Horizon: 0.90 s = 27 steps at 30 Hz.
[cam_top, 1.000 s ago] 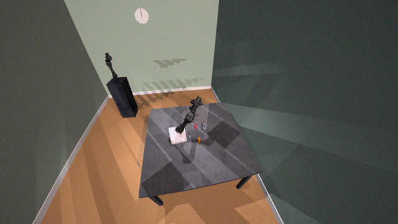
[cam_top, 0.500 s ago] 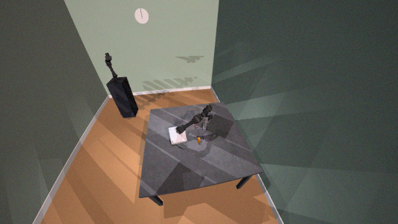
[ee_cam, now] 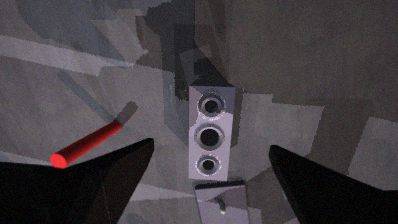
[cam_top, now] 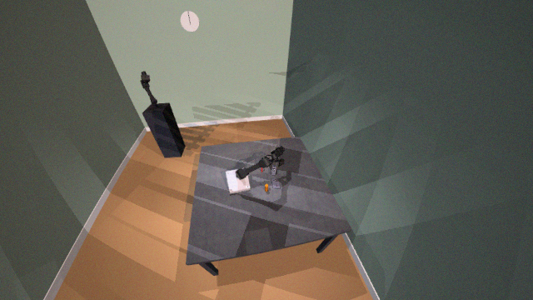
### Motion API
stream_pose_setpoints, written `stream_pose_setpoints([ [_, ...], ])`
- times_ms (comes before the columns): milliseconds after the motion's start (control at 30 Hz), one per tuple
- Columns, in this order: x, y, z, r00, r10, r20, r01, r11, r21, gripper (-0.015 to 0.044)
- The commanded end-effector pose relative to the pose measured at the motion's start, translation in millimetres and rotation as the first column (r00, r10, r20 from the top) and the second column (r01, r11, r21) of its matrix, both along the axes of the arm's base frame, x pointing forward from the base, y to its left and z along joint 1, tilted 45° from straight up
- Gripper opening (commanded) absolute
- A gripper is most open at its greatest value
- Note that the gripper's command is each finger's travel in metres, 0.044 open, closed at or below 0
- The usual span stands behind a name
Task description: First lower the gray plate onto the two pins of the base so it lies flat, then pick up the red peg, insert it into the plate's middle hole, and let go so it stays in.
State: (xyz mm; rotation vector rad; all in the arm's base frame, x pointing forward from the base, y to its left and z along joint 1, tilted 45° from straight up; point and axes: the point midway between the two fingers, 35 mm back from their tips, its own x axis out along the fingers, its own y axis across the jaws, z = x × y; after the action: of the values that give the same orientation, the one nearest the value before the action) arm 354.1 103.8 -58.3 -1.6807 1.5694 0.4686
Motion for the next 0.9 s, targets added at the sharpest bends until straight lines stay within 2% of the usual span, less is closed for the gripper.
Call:
stream_pose_setpoints([
  [0, 0.5, -8.8, -4.5, 1.000, -0.002, -0.005, 0.002, 1.000, -0.007, 0.0440],
  [867, 7.8, -35.3, -32.1, 1.000, -0.002, -0.004, 0.002, 1.000, -0.008, 0.0440],
])
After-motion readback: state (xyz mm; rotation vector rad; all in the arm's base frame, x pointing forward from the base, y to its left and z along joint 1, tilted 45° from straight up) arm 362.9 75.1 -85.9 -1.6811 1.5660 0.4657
